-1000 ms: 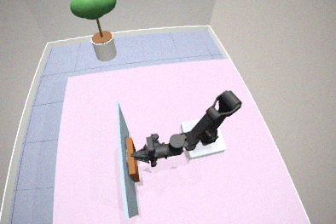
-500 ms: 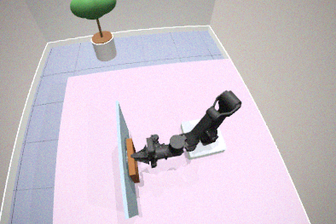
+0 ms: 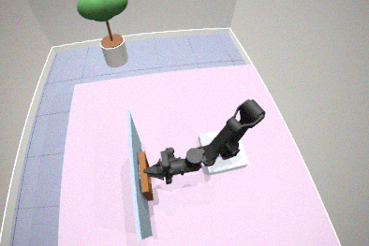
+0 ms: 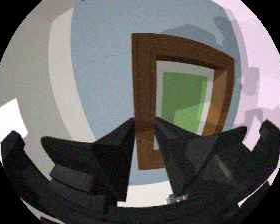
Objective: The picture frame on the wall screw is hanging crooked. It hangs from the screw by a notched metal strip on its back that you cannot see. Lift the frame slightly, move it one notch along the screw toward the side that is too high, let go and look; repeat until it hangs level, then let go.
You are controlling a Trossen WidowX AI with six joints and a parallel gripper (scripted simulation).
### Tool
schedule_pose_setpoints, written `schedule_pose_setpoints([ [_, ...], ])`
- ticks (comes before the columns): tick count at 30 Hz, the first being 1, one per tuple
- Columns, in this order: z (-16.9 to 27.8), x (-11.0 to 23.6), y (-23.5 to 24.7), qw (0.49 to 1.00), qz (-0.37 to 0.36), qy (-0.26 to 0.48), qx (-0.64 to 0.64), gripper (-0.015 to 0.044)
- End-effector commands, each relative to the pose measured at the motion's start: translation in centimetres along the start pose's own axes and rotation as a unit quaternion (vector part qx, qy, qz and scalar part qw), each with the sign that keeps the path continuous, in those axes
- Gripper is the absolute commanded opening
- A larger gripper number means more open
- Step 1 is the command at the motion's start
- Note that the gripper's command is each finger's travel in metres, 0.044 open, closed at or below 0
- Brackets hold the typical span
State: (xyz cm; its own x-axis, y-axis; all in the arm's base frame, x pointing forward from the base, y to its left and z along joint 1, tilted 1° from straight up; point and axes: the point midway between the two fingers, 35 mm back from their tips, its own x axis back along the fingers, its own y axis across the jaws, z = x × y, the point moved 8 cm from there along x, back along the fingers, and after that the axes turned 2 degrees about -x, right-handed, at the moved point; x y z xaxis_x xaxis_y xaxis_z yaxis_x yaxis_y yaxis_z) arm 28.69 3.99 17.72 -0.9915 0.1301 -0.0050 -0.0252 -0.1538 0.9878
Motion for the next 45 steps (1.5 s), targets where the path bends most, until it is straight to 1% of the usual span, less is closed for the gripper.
schedule_pose_setpoints([
  [1, 0.02, -0.02, 0.11, 1.0, -0.005, 0.0, 0.0, 0.0],
  [35, 0.03, -0.02, -0.56, 1.0, 0.001, 0.001, 0.003, 0.0],
  [39, 0.04, -0.02, -0.57, 0.999, 0.001, 0.0, 0.035, 0.0],
  [45, 0.05, -0.03, -0.58, 0.999, 0.001, 0.0, 0.045, 0.0],
])
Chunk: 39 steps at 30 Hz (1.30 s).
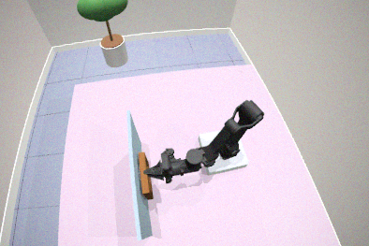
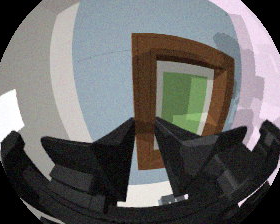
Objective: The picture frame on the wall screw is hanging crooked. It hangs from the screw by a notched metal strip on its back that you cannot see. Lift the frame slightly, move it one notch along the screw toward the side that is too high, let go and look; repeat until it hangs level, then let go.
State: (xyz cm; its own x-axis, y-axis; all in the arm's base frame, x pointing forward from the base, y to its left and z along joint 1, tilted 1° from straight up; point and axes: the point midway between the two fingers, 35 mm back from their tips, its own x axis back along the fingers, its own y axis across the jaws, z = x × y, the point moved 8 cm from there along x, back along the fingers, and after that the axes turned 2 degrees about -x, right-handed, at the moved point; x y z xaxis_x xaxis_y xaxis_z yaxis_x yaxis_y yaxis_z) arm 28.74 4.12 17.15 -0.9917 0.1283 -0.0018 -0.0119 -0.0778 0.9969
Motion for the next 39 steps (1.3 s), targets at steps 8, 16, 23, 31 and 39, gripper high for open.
schedule_pose_setpoints([
  [8, 0.0, 0.0, 0.0, 1.0, -0.001, -0.001, 0.03, 0.0],
  [16, 0.0, 0.0, 0.0, 1.0, 0.0, 0.0, 0.025, 0.0158],
  [23, 0.0, 0.0, 0.0, 1.0, 0.0, 0.0, 0.025, 0.026],
  [31, 0.6, 6.2, 0.2, 1.0, -0.002, -0.001, -0.013, 0.026],
  [39, 0.4, 9.3, -0.2, 0.999, -0.005, 0.002, -0.034, 0.026],
])
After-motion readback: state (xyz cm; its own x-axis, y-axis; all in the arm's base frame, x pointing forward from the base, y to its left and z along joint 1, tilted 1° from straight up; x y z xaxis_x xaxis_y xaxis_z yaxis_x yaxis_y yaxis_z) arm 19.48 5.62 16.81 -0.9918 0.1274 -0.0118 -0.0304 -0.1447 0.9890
